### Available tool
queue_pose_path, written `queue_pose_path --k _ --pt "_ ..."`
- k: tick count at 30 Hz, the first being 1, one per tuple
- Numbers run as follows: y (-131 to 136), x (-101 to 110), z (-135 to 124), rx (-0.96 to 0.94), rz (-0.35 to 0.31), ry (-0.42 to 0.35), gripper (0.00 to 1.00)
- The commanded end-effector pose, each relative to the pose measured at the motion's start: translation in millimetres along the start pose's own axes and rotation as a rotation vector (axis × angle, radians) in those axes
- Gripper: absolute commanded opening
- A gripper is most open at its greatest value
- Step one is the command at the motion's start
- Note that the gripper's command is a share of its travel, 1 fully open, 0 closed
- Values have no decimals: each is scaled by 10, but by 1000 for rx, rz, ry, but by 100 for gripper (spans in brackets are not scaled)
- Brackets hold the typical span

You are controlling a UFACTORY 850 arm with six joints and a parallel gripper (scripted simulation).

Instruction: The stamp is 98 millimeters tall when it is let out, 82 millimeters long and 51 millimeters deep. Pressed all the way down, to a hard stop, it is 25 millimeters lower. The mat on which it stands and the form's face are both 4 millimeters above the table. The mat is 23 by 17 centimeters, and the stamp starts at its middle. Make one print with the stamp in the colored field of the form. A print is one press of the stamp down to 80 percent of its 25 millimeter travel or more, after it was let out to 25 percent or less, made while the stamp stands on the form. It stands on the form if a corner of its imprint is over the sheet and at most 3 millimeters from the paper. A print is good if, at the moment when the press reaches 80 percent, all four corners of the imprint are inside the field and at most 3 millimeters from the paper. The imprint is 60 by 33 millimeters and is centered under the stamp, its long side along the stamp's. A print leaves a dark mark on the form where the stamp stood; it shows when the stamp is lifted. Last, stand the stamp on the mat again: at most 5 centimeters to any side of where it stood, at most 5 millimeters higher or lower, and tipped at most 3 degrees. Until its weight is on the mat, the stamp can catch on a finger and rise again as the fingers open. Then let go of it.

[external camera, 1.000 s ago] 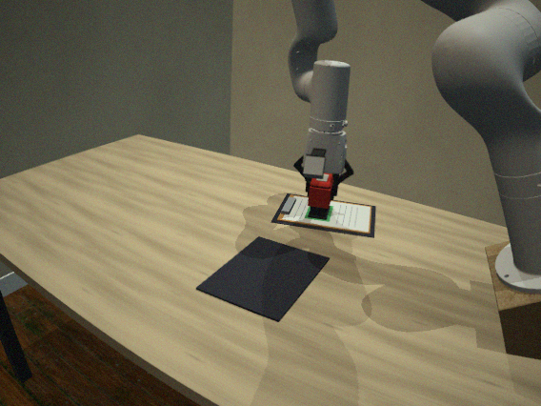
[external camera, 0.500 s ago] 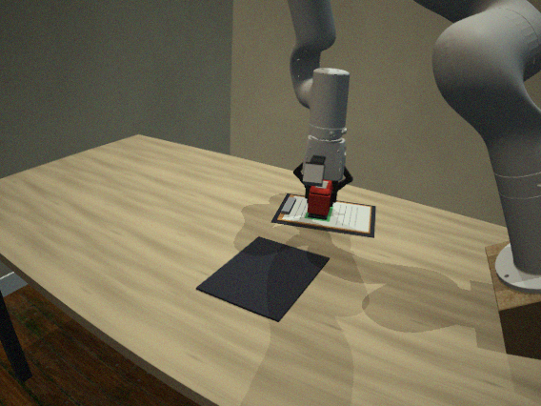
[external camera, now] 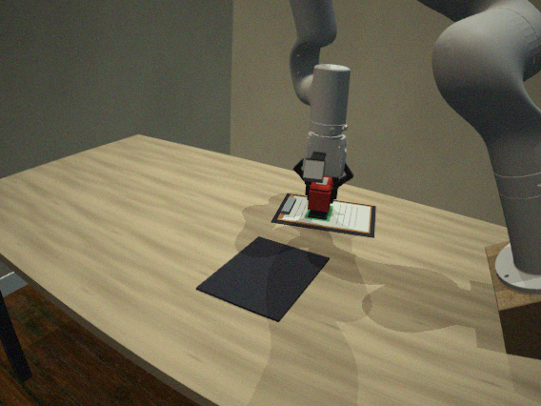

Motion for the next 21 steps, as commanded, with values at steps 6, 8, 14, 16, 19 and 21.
queue_pose_path --k 6,8,14,16,19,21 --pt "5 162 -6 0 0 0 34" --pt "5 162 -6 0 0 0 34" --pt "5 162 -6 0 0 0 34" --pt "5 162 -6 0 0 0 34" --pt "5 162 -6 0 0 0 34" --pt "5 179 -7 0 0 0 34"
Point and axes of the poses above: the point where the finger pads meet when closed, its own x axis back along the fingers, its own y axis across the jaws, z = x × y, the point moved 10 cm from there along x, back along the fingers, and after that the axes turned 6 degrees about x, right-handed, at the moved point
